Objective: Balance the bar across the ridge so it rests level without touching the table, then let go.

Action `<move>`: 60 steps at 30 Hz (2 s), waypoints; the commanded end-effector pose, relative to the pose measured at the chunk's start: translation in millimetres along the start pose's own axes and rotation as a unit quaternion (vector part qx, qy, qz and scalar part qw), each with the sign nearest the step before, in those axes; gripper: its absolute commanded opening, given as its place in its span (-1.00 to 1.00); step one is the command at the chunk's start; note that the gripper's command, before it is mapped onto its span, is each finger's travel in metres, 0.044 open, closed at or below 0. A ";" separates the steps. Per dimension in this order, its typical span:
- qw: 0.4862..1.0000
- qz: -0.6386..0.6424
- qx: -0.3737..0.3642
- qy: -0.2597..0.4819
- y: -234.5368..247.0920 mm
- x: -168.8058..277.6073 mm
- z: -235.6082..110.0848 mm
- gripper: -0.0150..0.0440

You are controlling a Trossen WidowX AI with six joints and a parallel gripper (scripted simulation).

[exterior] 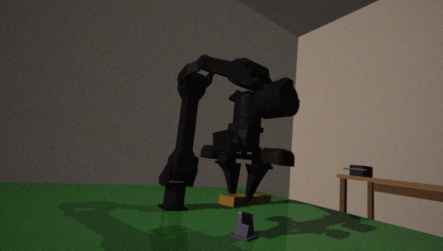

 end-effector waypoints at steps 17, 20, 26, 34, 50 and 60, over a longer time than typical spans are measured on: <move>1.000 0.001 0.003 0.004 -2.4 0.5 11.0 -0.49; 1.000 0.001 0.003 0.004 -2.4 0.5 11.2 -0.49; 1.000 0.001 0.003 0.004 -2.4 0.5 11.7 -0.49; 1.000 0.001 0.003 0.004 -2.4 0.5 12.4 -0.49; 1.000 0.001 0.003 0.004 -2.4 0.6 13.7 -0.49; 1.000 0.001 0.003 0.004 -2.4 0.6 14.6 -0.49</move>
Point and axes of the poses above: the point midway between the two fingers, 35 mm back from their tips, its own z axis out along the fingers, its own y axis across the jaws, x = y × z, the point moved 8 cm from there along -z, back along the fingers, and after that the axes turned 2 degrees about -z, right-handed, at the moved point
